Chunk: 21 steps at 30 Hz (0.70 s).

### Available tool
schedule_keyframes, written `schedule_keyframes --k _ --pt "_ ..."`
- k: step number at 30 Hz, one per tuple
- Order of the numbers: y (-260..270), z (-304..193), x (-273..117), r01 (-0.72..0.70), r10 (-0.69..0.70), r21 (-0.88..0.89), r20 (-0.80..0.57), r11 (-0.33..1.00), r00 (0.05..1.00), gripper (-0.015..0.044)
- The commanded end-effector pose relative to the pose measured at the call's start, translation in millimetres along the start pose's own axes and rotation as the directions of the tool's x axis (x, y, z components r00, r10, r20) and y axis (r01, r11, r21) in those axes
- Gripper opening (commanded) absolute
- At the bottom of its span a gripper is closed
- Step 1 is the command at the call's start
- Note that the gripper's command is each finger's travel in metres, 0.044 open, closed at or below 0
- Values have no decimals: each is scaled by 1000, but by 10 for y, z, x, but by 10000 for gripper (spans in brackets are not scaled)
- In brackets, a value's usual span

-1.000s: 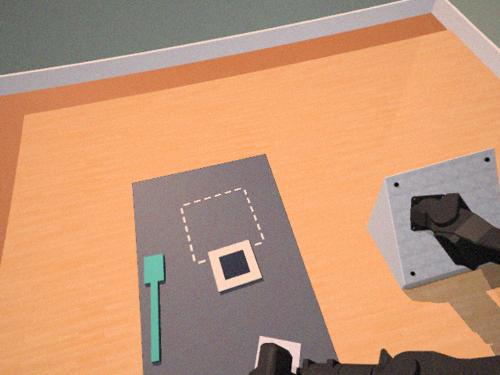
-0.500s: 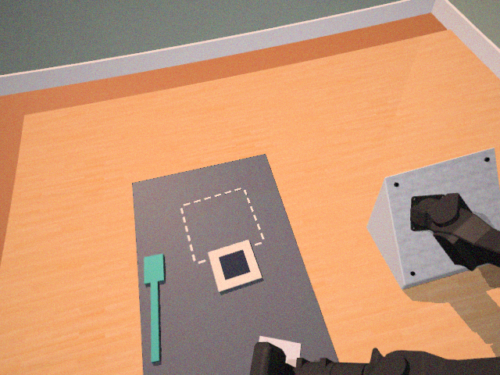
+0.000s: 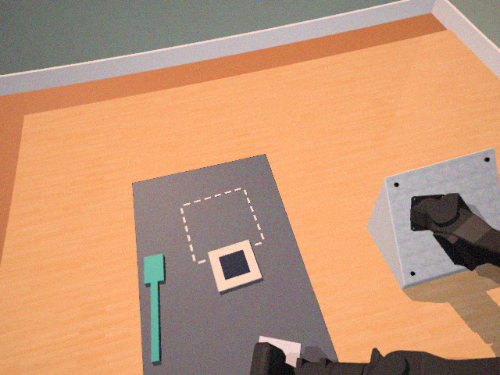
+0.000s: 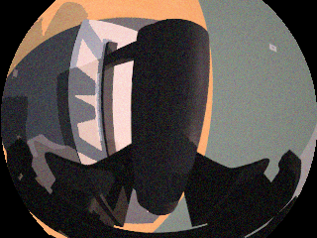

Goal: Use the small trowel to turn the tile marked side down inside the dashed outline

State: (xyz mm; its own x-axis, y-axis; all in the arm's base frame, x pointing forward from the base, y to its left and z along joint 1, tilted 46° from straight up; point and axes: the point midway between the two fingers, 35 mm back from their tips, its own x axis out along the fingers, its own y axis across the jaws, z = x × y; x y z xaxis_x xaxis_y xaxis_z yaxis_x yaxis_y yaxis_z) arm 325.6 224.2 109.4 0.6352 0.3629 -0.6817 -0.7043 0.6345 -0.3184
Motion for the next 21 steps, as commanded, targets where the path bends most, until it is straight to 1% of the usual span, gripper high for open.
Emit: schedule_keyframes --k 1,3,4,13,17,21 --pt "-1 2 4 0 0 -2 1 1000 1000 35" --pt "-1 2 4 0 0 -2 1 1000 1000 22" --pt "-11 3 -3 0 0 -2 1 1000 1000 0" --pt "-453 3 -375 1 -1 -2 -1 1000 1000 0" --pt "-464 -1 -376 1 -1 -3 1 1000 1000 0" --pt "-507 -92 -232 -17 18 -18 49 1000 999 0"
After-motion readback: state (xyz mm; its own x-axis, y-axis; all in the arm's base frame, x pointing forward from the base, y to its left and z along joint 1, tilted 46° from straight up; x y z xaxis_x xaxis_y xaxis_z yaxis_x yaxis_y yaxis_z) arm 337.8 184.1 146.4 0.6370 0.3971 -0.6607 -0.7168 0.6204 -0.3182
